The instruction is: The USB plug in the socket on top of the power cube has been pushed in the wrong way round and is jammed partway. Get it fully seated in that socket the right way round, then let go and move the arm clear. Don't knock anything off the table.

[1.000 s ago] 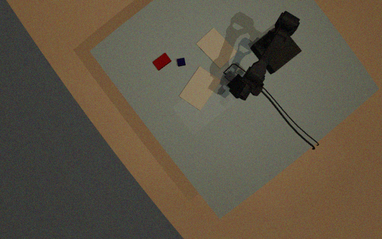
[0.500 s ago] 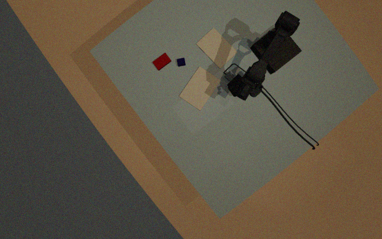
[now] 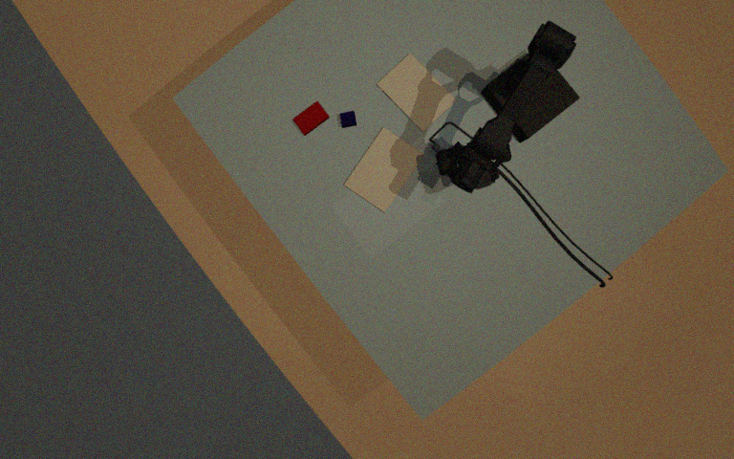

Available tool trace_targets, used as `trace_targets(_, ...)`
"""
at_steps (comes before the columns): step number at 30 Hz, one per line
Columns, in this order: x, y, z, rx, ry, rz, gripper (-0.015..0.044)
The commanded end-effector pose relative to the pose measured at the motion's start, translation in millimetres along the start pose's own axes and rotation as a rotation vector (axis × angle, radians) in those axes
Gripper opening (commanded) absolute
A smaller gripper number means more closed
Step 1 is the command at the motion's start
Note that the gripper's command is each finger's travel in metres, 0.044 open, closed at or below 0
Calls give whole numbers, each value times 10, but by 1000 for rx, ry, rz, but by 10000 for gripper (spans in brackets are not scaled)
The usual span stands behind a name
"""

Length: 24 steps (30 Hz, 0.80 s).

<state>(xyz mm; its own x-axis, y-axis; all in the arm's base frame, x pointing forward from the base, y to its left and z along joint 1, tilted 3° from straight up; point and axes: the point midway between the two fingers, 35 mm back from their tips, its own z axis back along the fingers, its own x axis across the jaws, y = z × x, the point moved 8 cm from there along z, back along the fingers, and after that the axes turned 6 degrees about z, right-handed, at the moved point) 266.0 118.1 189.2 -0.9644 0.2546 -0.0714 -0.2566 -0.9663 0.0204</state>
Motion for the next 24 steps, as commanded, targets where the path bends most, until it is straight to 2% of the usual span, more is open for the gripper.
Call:
trace_targets(1, -1, -1, -3, 0, 0, -110, 0)
trace_targets(24, -1, -1, -3, 0, 0, -712, 0)
